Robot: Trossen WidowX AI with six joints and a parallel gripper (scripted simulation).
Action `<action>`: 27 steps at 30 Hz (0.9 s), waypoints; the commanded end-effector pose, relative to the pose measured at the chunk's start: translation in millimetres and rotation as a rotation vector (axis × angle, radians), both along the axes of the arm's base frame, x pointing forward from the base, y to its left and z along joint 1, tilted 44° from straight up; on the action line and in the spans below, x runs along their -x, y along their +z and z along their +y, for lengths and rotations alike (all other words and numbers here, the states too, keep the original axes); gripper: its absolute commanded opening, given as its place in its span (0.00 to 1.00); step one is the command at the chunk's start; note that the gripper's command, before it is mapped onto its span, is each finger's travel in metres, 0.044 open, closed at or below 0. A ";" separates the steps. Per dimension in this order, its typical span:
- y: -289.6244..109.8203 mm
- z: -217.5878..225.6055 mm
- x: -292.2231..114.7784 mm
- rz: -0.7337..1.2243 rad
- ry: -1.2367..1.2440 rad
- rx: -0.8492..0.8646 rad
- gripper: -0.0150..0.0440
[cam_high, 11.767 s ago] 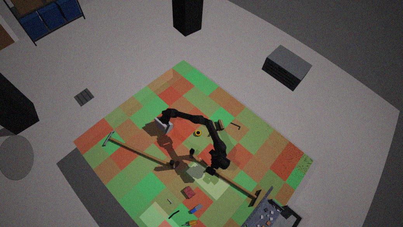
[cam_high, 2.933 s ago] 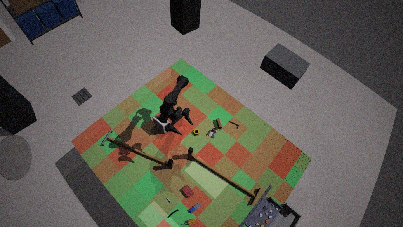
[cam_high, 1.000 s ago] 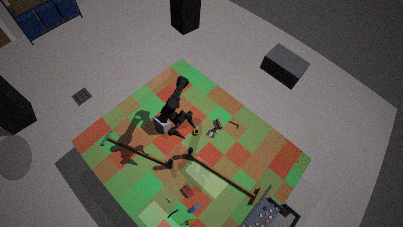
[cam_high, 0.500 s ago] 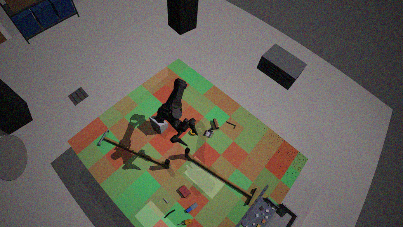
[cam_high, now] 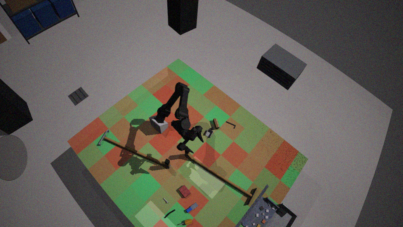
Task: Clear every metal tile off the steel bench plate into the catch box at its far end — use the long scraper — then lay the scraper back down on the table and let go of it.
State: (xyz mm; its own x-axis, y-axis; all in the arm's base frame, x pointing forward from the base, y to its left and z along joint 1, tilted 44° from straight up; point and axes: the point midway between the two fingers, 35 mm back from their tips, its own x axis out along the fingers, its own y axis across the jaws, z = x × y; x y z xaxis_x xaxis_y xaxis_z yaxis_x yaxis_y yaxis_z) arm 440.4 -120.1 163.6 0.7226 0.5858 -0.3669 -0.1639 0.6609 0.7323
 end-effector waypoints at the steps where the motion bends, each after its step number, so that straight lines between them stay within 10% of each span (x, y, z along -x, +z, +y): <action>1: -7.4 11.2 -12.0 0.024 0.035 0.012 1.00; 27: -54.9 88.5 -65.7 0.180 0.238 0.061 1.00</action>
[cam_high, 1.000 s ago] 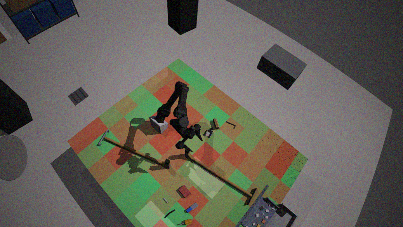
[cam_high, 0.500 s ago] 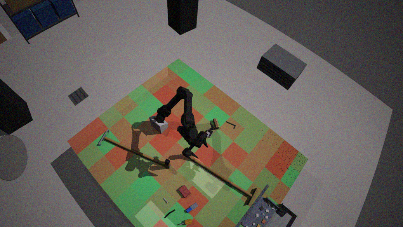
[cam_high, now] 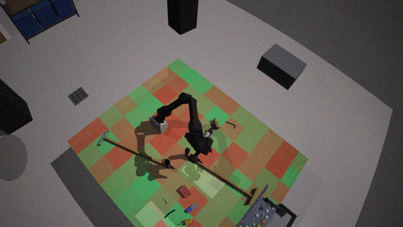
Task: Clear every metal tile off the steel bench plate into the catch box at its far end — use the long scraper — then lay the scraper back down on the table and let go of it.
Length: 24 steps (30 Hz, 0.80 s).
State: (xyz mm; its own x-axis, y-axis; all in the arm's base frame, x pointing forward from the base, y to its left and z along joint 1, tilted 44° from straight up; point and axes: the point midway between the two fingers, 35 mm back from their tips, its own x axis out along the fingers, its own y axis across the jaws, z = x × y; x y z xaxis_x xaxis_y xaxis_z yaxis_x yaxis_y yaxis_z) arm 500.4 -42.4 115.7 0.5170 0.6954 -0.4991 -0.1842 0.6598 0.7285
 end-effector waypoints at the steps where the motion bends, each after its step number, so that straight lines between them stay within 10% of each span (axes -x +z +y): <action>1: -9.0 14.2 -7.2 0.024 0.037 0.014 1.00; 24: -58.5 96.1 -26.8 0.158 0.231 0.080 1.00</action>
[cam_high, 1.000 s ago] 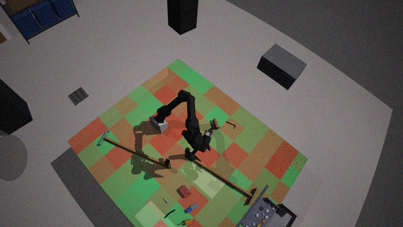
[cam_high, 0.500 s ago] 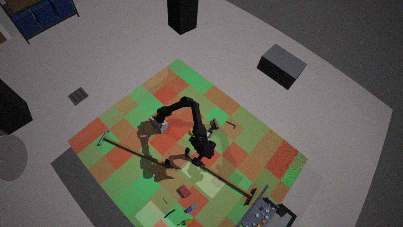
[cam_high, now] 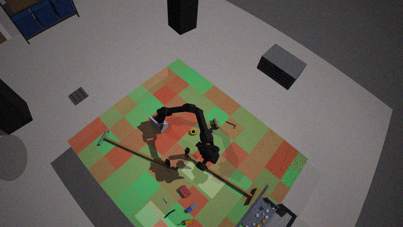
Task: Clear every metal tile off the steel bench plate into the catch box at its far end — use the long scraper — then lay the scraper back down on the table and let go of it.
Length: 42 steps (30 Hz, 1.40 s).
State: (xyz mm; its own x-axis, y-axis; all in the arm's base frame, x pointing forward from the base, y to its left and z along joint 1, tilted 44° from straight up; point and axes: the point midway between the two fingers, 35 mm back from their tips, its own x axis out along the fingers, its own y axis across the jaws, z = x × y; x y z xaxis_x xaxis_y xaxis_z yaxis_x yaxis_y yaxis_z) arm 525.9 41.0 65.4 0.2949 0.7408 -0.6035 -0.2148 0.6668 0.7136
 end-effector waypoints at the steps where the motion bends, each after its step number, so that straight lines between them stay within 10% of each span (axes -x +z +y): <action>1: -10.4 16.4 -1.5 0.022 0.042 0.018 1.00; 21: -56.0 89.3 6.5 0.127 0.222 0.090 1.00; 42: -43.2 44.3 22.1 0.089 0.185 0.063 1.00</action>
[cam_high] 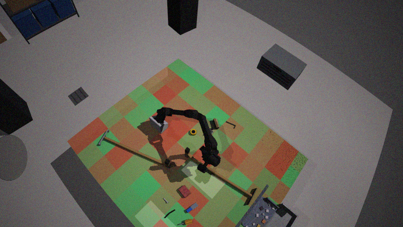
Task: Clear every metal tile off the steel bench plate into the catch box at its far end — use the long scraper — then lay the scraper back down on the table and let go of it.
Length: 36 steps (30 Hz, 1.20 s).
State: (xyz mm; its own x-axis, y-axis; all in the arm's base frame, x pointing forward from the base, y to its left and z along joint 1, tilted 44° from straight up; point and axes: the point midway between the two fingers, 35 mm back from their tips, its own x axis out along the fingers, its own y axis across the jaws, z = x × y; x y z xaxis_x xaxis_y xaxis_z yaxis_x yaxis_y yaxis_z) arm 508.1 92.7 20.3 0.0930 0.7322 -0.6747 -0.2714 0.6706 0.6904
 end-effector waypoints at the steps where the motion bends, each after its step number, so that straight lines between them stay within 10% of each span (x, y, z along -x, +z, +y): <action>1: 2.6 -9.9 5.5 -0.011 -0.005 -0.009 1.00; 36: 21.7 -84.4 63.4 -0.100 -0.092 -0.058 1.00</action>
State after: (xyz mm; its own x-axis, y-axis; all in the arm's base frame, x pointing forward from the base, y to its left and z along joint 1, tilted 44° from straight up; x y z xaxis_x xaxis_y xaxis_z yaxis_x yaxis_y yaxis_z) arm 452.2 13.3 40.9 0.2161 0.7523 -0.6224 -0.2755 0.6585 0.7003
